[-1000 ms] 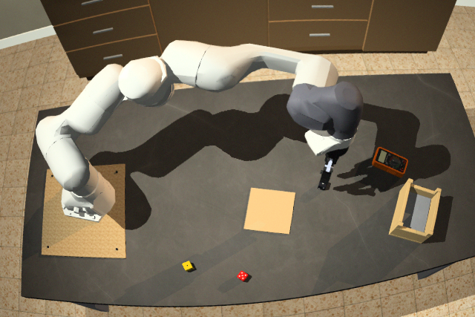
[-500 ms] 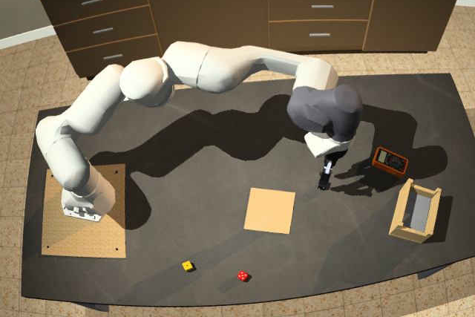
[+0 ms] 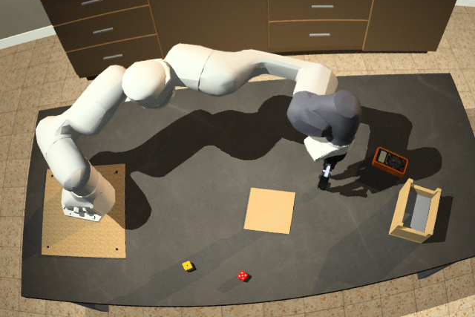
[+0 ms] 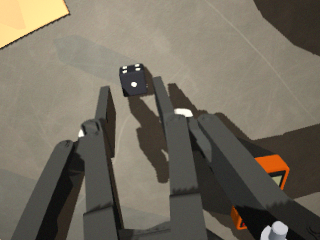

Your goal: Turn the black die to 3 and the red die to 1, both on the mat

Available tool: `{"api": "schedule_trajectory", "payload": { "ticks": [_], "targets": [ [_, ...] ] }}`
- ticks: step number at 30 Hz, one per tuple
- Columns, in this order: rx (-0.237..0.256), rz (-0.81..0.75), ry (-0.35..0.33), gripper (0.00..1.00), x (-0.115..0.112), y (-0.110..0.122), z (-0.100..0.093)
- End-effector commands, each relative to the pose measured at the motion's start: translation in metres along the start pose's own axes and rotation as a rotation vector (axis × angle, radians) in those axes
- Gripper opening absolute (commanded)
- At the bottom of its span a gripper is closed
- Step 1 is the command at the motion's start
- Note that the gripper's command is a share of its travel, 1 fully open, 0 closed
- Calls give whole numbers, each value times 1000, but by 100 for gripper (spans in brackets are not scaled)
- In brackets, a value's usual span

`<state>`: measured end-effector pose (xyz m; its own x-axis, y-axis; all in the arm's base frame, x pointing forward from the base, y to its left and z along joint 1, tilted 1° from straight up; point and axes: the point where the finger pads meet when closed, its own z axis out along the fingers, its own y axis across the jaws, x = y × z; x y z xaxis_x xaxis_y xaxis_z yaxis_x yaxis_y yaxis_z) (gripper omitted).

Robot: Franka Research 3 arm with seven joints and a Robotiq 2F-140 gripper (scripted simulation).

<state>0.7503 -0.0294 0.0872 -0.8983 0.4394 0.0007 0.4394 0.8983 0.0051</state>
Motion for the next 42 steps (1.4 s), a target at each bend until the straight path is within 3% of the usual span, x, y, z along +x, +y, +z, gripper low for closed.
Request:
{"api": "schedule_trajectory", "payload": {
  "ticks": [1,18,42],
  "targets": [
    [-3,-1,-6,32,-2,1,6],
    [-3,-1,-6,32,-3,1,18],
    [-3,-1,-6,32,-3,1,19]
  ]
}}
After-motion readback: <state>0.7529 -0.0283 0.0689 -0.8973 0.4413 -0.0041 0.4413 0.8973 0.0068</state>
